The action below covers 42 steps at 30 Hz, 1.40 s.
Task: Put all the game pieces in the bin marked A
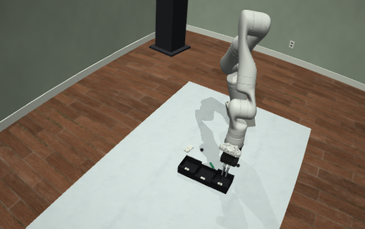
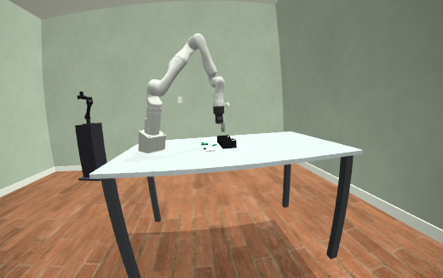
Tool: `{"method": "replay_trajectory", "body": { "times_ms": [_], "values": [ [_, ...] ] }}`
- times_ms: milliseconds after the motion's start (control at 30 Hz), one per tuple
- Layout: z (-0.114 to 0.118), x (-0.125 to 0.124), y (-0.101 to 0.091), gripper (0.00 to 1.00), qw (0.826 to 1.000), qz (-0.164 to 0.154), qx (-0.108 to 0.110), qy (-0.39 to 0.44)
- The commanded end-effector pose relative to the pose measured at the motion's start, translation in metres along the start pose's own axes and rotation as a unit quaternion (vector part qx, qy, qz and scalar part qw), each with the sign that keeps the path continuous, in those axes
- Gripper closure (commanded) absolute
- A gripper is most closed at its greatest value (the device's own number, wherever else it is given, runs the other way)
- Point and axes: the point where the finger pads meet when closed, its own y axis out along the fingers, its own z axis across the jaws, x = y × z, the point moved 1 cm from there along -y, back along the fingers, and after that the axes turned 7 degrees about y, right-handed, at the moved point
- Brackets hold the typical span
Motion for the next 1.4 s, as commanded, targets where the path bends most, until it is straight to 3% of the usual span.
{"method": "replay_trajectory", "body": {
  "times_ms": [0,733,1367],
  "values": [
    [-0.001,0.000,0.005,0.69,1.000,0.000,0.000,-0.001],
    [-0.001,0.000,0.058,0.69,1.000,0.000,0.000,-0.001],
    [-0.001,0.000,0.059,0.69,1.000,0.000,0.000,-0.001]
  ]
}}
